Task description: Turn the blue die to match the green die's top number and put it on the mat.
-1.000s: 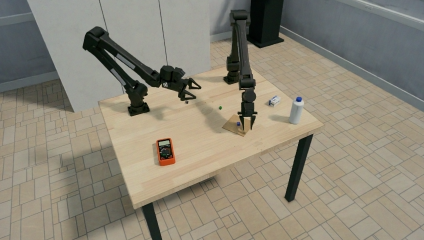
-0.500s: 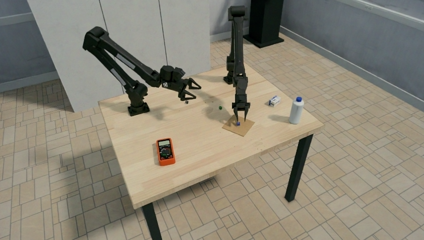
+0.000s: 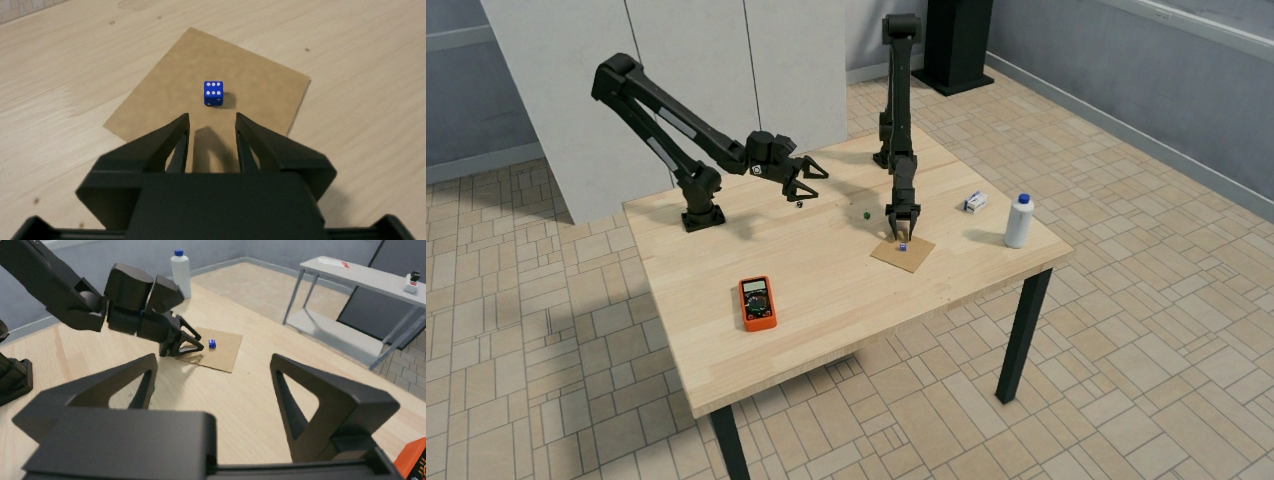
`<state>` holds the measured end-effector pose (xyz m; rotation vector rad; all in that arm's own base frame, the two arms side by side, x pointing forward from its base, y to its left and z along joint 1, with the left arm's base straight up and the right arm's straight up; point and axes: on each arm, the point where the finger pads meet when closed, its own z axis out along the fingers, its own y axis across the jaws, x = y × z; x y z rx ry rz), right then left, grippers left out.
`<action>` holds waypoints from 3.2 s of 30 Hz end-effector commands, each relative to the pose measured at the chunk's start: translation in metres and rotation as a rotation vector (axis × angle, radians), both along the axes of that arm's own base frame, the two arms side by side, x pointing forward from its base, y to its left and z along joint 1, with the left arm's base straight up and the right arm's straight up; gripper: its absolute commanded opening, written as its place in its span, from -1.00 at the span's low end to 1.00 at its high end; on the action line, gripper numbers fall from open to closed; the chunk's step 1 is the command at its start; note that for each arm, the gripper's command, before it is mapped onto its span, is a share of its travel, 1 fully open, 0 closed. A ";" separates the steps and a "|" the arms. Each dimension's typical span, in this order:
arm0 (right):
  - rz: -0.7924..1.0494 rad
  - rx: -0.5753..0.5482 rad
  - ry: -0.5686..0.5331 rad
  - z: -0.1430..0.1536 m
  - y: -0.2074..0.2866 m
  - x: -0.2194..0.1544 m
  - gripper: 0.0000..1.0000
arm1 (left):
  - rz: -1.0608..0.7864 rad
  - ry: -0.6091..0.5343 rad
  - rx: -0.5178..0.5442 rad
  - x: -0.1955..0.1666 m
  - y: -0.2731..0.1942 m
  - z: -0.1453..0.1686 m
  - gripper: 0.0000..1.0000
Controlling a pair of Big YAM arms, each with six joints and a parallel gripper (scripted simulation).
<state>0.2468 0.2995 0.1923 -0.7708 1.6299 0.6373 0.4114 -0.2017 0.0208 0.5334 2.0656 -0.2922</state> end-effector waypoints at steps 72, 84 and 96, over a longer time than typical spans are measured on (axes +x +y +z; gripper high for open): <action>0.001 0.027 -0.021 0.016 0.006 0.003 1.00 | -0.001 0.861 0.476 0.036 -0.026 0.055 -0.82; 0.001 0.027 -0.021 0.016 0.006 0.003 1.00 | 0.007 1.220 0.680 0.039 -0.027 0.047 -0.82; 0.001 0.027 -0.021 0.016 0.006 0.003 1.00 | 0.008 1.308 0.730 0.045 -0.029 0.049 -0.82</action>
